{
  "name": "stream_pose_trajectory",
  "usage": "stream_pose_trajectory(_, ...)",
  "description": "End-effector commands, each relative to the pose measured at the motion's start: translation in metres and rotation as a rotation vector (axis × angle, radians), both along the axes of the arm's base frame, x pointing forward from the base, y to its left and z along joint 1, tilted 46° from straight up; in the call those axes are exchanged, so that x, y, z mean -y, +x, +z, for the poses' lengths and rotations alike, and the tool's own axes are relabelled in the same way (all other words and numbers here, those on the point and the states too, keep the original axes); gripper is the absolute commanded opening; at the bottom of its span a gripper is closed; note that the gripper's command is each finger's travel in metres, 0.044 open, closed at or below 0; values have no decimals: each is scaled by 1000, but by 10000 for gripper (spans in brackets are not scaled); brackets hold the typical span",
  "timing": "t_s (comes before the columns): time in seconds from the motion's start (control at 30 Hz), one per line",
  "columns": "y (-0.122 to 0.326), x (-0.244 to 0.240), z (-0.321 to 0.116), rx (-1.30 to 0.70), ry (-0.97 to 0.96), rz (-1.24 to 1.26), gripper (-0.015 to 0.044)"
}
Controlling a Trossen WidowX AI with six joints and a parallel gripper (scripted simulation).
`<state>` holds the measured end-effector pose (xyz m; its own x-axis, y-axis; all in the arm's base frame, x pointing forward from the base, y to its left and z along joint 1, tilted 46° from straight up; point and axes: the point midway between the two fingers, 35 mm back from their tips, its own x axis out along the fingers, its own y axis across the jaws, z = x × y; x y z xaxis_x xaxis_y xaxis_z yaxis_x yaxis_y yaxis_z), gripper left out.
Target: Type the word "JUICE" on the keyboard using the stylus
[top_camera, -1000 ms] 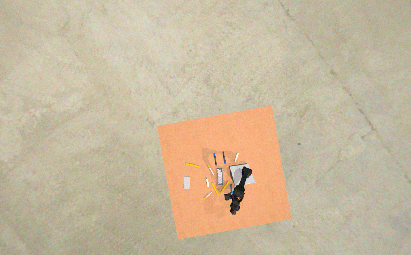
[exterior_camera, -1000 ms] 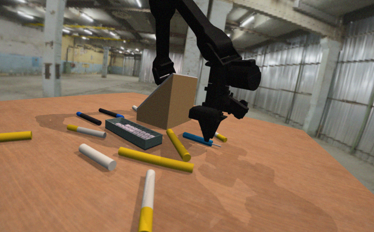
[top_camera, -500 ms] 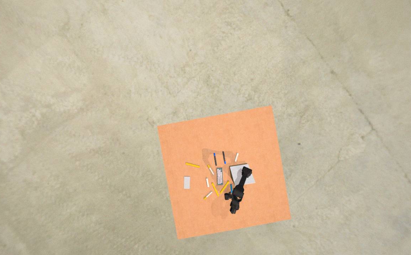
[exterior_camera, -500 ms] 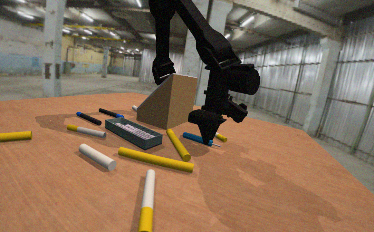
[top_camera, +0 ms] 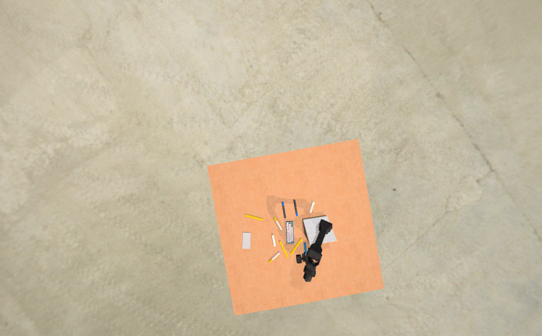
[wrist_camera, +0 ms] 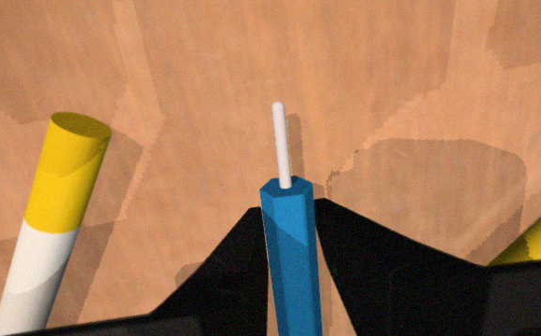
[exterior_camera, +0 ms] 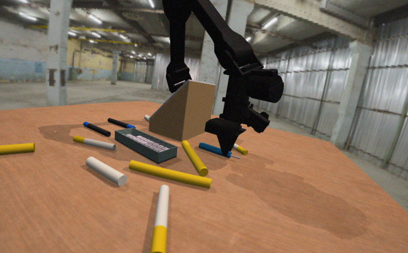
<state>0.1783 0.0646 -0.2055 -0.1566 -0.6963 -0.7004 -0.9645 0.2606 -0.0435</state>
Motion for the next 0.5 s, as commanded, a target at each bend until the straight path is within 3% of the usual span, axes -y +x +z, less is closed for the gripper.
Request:
stream_pose_trajectory(0.0,5,-16,12,9,11,-2,0)
stream_pose_trajectory(0.13,8,-34,30,8,11,-2,0)
stream_pose_trajectory(0.47,8,-31,30,-28,16,41,0)
